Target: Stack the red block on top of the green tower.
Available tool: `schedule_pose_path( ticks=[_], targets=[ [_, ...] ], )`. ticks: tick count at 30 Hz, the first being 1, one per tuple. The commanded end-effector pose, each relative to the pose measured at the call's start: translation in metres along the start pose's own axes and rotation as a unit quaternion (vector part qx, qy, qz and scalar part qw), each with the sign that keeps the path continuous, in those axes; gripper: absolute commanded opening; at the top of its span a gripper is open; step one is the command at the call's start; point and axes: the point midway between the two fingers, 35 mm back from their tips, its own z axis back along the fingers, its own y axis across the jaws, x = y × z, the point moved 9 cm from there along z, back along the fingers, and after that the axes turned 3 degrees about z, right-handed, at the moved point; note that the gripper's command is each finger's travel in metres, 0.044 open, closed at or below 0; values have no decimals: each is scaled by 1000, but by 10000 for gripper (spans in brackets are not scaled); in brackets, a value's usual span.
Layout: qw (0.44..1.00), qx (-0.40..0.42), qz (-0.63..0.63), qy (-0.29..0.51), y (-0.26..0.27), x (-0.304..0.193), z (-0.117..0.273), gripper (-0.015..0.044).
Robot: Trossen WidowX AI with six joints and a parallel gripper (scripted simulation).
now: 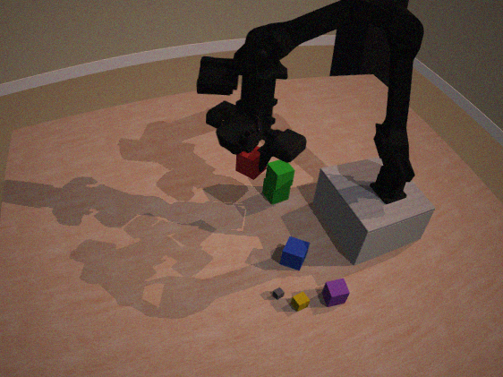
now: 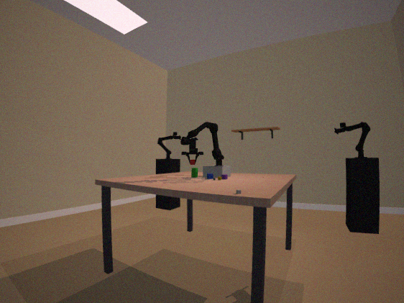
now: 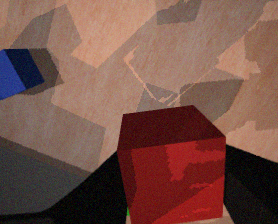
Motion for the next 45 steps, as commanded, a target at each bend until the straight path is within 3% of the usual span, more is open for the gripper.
schedule_pose_path(
  ticks=[1,13,28,45],
  targets=[
    [1000,-2,0,-1,5,-26,1,0],
    [1000,-1,1,2,23,-83,-2,0],
    [1000,-1,1,2,23,-83,-34,0],
    [1000,-1,1,2,23,-83,-34,0]
  ],
)
